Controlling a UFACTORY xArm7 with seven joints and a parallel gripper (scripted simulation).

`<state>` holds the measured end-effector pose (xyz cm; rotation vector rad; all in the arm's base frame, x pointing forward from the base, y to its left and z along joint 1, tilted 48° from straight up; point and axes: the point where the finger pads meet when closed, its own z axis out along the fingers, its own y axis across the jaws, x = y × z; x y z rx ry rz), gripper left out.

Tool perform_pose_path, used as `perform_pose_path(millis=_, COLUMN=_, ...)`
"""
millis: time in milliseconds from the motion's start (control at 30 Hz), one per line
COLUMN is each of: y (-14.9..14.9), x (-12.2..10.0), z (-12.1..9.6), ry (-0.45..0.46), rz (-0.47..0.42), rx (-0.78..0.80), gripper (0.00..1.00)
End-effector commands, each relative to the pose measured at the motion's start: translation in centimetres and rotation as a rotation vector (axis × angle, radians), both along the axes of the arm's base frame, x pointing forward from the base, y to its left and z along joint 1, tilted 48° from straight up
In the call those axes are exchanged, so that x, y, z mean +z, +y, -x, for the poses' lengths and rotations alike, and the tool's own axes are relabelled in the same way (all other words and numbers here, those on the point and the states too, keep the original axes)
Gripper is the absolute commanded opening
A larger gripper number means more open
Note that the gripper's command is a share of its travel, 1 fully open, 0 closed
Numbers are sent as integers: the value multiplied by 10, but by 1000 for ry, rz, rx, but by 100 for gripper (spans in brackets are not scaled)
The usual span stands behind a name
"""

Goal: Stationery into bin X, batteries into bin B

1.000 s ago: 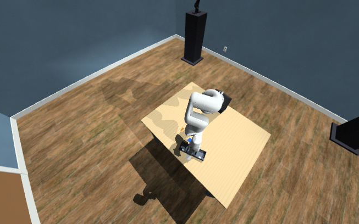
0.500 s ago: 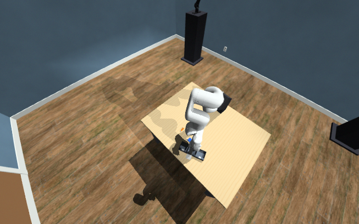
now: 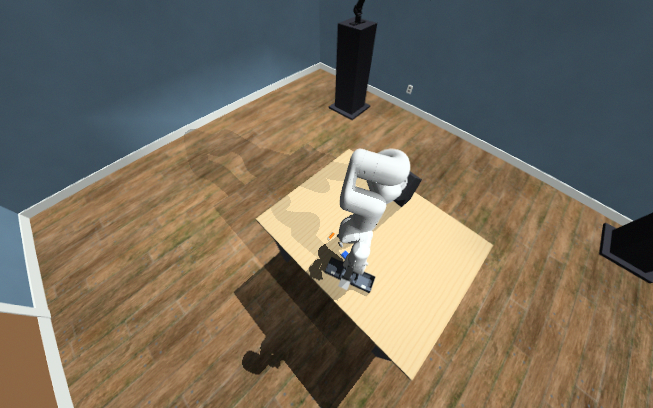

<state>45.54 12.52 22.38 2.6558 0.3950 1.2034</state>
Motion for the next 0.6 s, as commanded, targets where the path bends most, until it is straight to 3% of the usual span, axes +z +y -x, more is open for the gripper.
perform_pose_path(millis=0, y=0, x=7, z=8, ry=24, rz=-5, rx=7, gripper=7)
perform_pose_path(millis=233, y=0, x=7, z=8, ry=24, rz=-5, rx=7, gripper=7)
perform_pose_path(millis=567, y=43, x=-5, z=15, ry=24, rz=-6, rx=7, gripper=7)
